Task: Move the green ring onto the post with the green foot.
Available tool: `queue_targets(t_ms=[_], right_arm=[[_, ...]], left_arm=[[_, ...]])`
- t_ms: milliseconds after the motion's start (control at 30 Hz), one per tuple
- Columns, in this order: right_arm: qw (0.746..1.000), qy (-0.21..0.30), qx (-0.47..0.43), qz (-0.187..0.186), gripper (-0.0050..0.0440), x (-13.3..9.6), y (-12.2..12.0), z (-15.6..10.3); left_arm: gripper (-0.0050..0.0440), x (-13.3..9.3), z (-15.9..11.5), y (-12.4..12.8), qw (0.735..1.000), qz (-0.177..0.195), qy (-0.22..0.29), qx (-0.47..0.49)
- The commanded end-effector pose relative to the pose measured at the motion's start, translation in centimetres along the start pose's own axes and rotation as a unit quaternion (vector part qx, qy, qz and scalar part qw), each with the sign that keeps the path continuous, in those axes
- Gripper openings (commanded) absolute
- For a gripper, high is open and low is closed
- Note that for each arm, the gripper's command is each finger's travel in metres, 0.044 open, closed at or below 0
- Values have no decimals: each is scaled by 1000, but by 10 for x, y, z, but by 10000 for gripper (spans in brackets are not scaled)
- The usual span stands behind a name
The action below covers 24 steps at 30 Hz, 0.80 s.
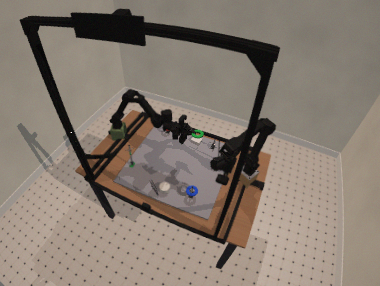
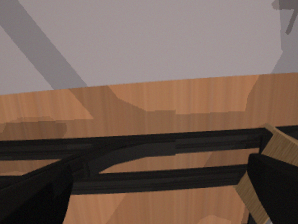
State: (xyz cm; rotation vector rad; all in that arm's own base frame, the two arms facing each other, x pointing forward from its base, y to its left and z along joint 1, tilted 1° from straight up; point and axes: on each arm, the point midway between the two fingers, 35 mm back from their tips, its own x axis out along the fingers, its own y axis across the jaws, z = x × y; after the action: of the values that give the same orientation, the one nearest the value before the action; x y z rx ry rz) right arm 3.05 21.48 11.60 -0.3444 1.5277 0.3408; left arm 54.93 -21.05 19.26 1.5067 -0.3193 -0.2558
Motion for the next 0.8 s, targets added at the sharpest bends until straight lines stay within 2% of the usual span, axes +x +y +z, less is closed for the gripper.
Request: queue_targets(t_ms=[0, 100, 167, 667, 767], right_arm=[[1000, 1, -2, 0, 400, 0, 0, -1], [1000, 1, -2, 0, 400, 0, 0, -1], [1000, 1, -2, 0, 400, 0, 0, -1], [1000, 1, -2, 0, 400, 0, 0, -1], [1000, 1, -2, 0, 400, 0, 0, -1]], left_arm=[[0, -16, 9, 13, 1000, 5, 1, 4], [0, -27, 15, 17, 1000, 2, 1, 6], [0, -27, 15, 17, 1000, 2, 1, 6], [0, -90, 41, 27, 1000, -11, 4, 15], [0, -95, 42, 27, 1000, -12, 4, 16]])
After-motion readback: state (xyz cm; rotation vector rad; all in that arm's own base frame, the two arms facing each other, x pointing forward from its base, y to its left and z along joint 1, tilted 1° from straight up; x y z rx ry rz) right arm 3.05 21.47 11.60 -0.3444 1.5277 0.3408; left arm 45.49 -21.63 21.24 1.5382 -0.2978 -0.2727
